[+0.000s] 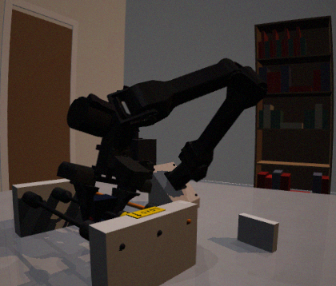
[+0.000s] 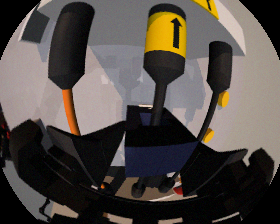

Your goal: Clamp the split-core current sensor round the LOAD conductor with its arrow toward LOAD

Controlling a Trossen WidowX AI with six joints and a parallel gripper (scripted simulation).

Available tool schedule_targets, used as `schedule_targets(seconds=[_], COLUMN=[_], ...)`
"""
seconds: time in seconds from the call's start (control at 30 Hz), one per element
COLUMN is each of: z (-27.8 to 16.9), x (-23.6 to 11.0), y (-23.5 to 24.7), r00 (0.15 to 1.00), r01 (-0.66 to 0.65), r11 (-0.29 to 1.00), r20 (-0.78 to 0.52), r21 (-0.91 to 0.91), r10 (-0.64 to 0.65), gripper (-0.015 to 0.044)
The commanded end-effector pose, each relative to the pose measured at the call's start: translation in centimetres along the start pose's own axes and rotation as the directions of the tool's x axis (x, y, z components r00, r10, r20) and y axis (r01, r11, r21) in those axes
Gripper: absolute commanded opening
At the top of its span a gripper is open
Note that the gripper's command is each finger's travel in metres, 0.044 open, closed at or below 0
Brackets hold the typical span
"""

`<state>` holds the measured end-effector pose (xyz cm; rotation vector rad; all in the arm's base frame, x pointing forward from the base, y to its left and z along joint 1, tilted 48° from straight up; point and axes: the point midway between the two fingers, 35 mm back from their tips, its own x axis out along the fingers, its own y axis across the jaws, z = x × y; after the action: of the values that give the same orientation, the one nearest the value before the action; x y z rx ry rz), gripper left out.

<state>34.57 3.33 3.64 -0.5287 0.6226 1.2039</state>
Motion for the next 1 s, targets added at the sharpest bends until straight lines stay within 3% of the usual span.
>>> schedule_targets(seconds=[0.0,0.2,0.97], z=[0.0,0.0,-0.08], x=[0.0,-0.3,-0.08], y=[0.0,-0.08,0.05], r00=[1.0,1.0,0.999], r01=[0.0,-0.002,-0.041], r11=[1.0,1.0,0.999], r20=[0.0,0.005,-0.001], r21=[0.0,0.0,0.004], r10=[0.0,0.002,0.041], gripper=[0.0123,0.0,0.0])
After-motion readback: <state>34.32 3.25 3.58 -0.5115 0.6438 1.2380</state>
